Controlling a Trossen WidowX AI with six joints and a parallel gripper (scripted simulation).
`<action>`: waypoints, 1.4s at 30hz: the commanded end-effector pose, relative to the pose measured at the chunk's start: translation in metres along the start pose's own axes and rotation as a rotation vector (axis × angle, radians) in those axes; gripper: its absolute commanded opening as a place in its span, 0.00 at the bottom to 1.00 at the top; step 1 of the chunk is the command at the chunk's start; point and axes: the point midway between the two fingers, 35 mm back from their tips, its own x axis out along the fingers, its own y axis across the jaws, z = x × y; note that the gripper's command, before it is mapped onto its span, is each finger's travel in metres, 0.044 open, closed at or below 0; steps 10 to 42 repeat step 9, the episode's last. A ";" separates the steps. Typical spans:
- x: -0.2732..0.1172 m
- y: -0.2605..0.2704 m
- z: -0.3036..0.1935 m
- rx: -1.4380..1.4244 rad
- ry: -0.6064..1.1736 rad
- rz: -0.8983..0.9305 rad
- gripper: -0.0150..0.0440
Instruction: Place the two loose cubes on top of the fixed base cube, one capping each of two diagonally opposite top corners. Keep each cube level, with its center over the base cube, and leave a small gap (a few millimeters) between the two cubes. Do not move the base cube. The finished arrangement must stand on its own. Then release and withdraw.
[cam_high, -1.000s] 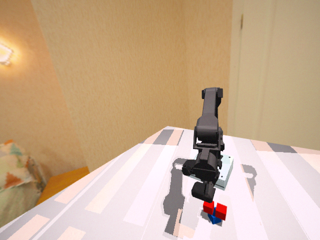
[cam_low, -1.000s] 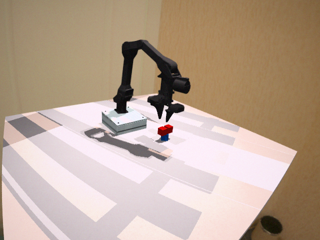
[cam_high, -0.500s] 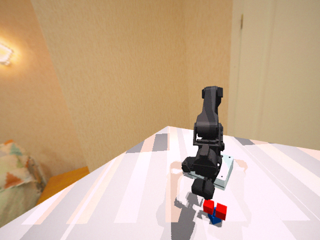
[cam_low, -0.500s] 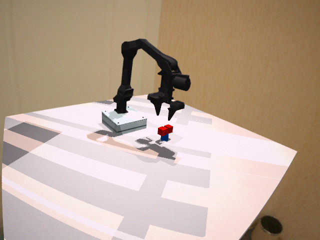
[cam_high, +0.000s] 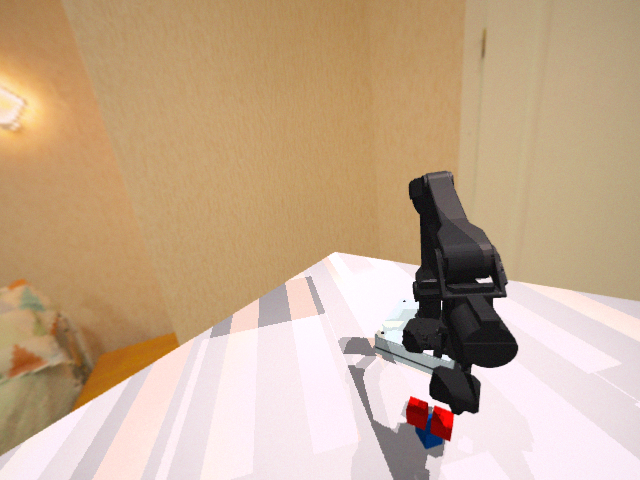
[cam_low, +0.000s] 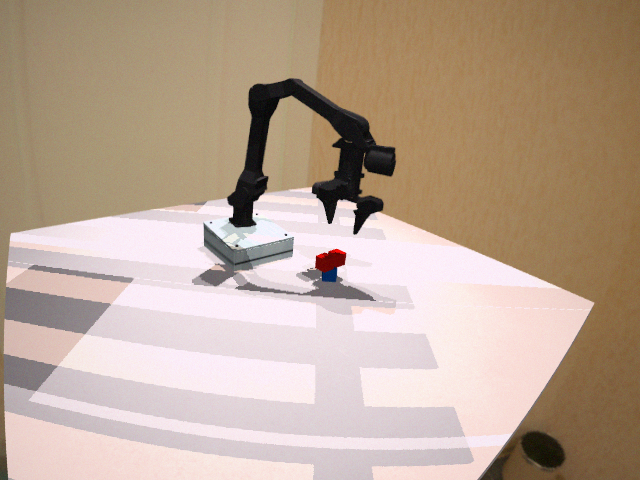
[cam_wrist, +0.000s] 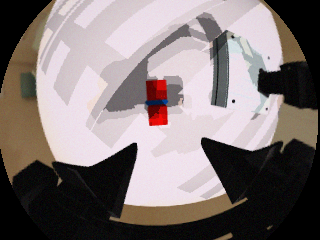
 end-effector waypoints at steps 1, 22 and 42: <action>-0.003 -0.017 -0.054 -0.003 0.003 0.005 0.93; -0.004 -0.026 -0.075 -0.003 0.005 0.005 0.93; -0.004 -0.026 -0.075 -0.003 0.005 0.005 0.93</action>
